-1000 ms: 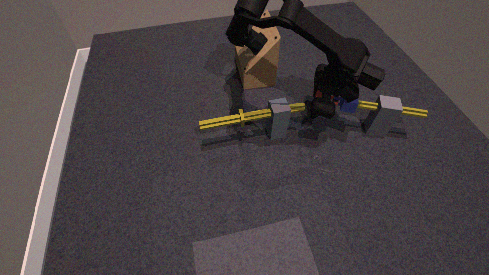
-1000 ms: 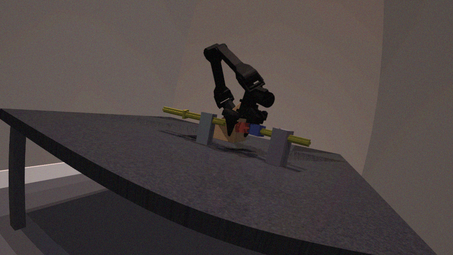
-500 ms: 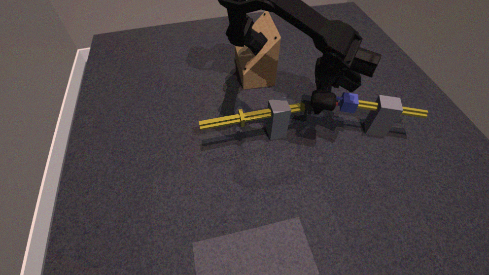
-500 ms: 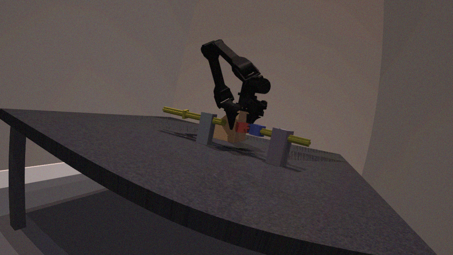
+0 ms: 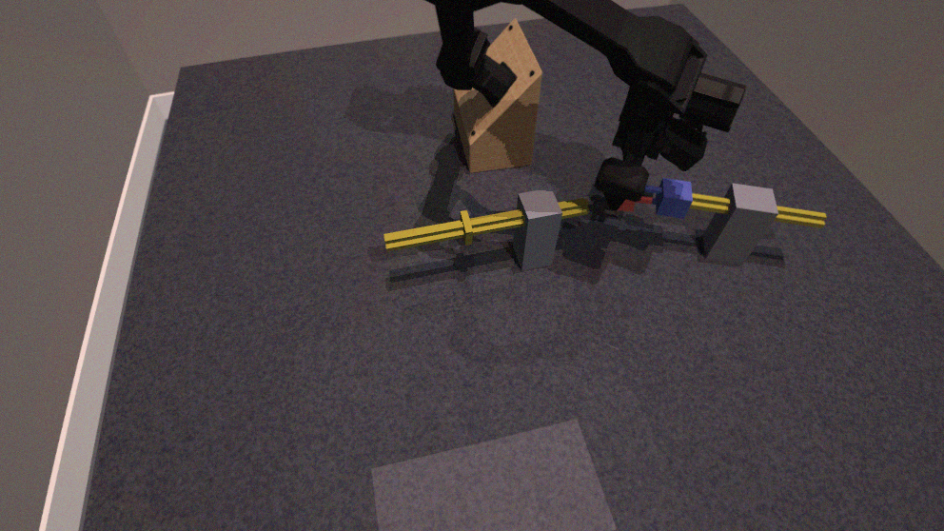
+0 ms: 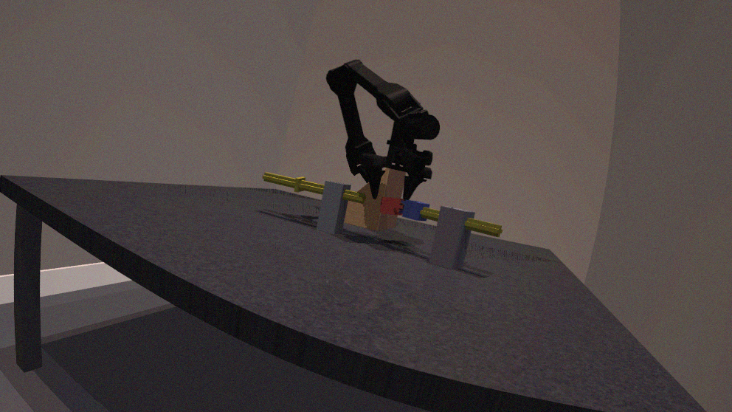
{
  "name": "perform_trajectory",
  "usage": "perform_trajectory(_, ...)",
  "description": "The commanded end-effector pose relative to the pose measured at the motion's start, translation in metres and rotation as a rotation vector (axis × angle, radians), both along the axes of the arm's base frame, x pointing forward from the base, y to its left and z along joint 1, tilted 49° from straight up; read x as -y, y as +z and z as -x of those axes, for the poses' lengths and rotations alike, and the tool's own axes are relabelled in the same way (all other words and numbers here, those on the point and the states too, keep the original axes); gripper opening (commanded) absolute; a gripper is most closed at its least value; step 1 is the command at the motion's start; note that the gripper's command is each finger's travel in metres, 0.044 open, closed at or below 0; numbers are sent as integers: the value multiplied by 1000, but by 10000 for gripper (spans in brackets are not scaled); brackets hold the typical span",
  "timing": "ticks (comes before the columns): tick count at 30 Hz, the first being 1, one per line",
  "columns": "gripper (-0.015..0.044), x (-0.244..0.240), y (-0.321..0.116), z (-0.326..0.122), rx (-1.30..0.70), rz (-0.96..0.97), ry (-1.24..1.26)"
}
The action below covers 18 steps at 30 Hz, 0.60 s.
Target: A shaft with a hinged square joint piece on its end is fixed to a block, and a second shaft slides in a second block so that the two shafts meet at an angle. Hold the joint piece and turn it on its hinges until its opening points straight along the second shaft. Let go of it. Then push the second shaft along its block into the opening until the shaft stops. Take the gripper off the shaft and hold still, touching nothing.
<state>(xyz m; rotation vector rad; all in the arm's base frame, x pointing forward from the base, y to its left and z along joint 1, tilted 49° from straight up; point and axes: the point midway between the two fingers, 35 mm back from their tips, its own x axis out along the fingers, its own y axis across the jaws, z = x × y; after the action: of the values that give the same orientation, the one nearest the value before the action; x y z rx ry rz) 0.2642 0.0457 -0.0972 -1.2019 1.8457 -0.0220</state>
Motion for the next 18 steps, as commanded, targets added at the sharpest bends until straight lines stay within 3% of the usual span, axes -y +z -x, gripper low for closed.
perform_trajectory(1, 440, -11, 8, -4, 79, 3, -72)
perform_trajectory(18, 440, -66, 59, -12, 496, 68, -462)
